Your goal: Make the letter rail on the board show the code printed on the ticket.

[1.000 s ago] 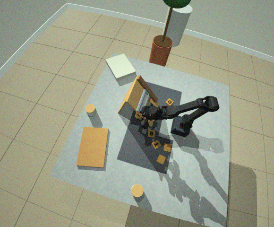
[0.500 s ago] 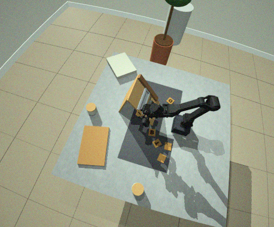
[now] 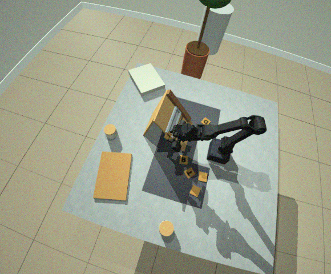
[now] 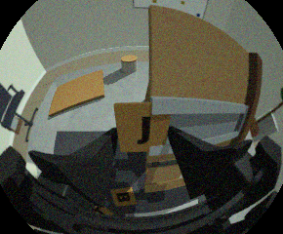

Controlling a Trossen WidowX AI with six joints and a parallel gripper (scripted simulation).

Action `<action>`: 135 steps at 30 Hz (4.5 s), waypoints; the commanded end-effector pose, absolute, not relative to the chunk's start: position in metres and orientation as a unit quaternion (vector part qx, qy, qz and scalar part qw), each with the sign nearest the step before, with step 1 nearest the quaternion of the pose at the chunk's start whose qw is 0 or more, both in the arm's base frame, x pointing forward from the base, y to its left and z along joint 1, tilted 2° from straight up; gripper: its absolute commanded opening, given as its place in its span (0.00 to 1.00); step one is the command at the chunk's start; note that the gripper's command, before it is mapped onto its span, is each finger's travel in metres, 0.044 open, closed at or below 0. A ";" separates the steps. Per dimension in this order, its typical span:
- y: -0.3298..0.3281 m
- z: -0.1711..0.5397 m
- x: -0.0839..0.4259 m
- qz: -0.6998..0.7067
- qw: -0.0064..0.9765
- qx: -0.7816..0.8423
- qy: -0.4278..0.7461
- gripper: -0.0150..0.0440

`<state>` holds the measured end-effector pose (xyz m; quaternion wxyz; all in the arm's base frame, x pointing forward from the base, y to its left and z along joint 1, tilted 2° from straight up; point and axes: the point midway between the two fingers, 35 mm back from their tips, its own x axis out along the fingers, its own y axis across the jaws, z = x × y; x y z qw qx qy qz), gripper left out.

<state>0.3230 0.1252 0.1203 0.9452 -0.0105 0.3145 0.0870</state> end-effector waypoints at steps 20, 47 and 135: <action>0.114 0.121 0.325 0.089 0.946 -0.011 0.313 0.25; 0.101 0.121 0.327 0.089 0.946 -0.012 0.313 0.25; 0.057 0.119 0.335 0.088 0.946 -0.015 0.313 0.25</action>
